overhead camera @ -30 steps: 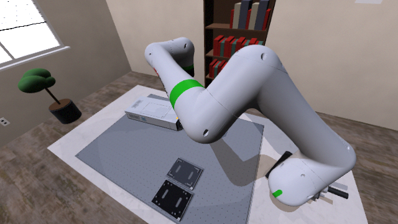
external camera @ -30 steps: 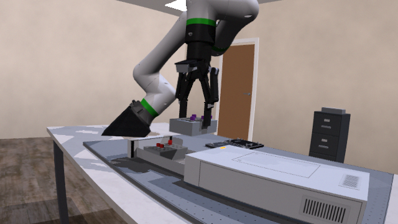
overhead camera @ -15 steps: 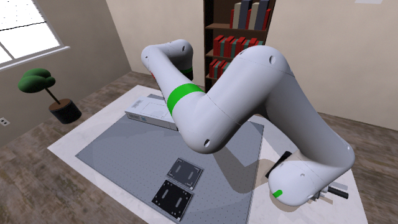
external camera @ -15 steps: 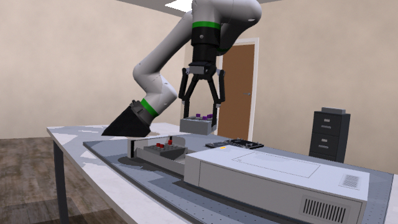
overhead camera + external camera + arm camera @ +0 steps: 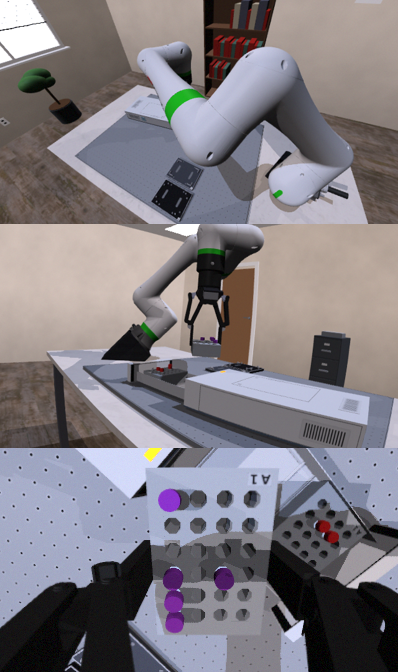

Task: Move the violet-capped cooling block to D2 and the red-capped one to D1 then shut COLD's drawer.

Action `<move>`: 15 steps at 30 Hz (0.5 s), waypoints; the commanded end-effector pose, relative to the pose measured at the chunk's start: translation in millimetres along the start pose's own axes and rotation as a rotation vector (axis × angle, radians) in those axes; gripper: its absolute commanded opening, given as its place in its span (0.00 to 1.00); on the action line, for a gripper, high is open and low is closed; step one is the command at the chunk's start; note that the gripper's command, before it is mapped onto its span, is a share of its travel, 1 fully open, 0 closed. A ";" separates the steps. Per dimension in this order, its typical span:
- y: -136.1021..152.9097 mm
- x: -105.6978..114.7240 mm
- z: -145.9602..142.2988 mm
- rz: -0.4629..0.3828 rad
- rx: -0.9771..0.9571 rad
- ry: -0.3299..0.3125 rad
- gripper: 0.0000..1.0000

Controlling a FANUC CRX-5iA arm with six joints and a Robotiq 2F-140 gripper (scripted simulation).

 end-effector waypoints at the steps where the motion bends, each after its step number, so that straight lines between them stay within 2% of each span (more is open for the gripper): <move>1: 5.8 1.1 -5.1 0.003 0.079 0.000 0.10; 12: 28.0 1.1 -24.3 0.003 0.373 0.000 0.10; 15: 30.1 1.0 -26.0 0.003 0.399 0.000 0.10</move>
Point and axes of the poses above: the point where the finger pads meet when closed, its own x axis back along the fingers, its own z axis across the jaws, y = z × x, the point moved 8 cm from there along x, back along the fingers, and after that the axes turned 7 degrees about x, right-handed, at the moved point
